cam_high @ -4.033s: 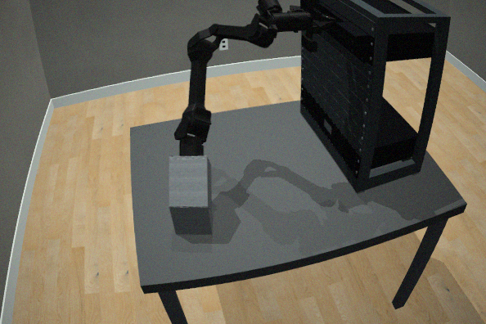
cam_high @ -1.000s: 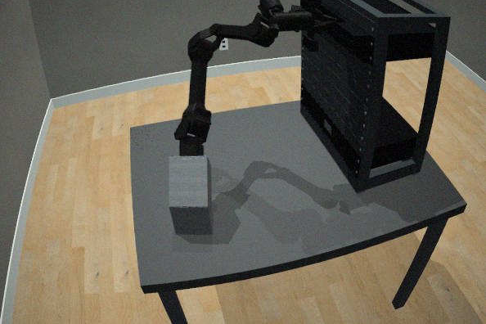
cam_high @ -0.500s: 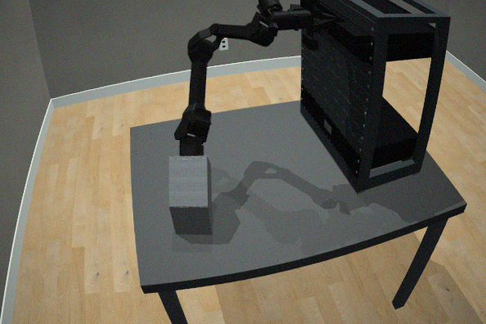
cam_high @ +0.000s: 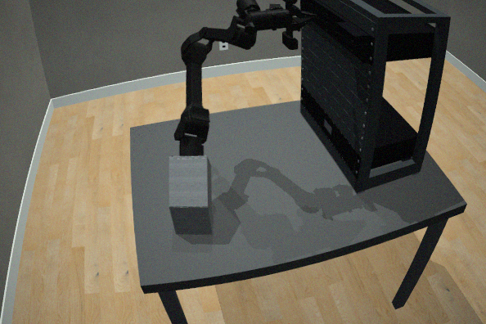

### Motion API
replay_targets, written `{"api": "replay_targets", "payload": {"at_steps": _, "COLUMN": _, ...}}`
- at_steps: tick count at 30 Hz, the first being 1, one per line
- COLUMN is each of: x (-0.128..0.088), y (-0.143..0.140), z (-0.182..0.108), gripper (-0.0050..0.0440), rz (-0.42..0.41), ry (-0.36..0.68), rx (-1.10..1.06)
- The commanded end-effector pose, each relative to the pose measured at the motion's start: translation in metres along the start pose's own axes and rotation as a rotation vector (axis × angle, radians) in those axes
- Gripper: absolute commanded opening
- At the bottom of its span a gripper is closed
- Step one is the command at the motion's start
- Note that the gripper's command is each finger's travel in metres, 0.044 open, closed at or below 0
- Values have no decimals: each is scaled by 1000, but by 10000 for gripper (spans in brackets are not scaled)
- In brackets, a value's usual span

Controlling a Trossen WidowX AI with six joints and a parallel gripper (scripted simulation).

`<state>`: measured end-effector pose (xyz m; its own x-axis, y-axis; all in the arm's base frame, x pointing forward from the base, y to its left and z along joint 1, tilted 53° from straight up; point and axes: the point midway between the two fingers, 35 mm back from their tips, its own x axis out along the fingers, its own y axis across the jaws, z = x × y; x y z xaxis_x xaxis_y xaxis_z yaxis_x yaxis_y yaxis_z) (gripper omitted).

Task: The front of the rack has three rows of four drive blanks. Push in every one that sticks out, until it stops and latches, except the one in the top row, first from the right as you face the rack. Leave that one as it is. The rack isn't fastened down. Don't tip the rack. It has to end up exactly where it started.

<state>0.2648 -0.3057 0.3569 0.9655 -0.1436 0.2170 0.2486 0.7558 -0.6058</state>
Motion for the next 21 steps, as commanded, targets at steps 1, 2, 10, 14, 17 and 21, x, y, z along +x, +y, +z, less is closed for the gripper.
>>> {"api": "replay_targets", "payload": {"at_steps": 1, "x": -9, "y": 0, "z": 1, "gripper": 0, "rz": 2, "ry": -6, "rx": 2}}
{"api": "replay_targets", "payload": {"at_steps": 2, "x": -9, "y": 0, "z": 1, "gripper": 0, "rz": 2, "ry": -6, "rx": 2}}
{"api": "replay_targets", "payload": {"at_steps": 10, "x": -12, "y": 7, "z": -16, "gripper": 0, "rz": 2, "ry": -6, "rx": 2}}
{"api": "replay_targets", "payload": {"at_steps": 14, "x": -15, "y": 15, "z": -38, "gripper": 0, "rz": 2, "ry": -6, "rx": 2}}
{"api": "replay_targets", "payload": {"at_steps": 17, "x": -17, "y": 22, "z": -57, "gripper": 0, "rz": 2, "ry": -6, "rx": 2}}
{"api": "replay_targets", "payload": {"at_steps": 21, "x": -19, "y": 26, "z": -69, "gripper": 0, "rz": 2, "ry": -6, "rx": 2}}
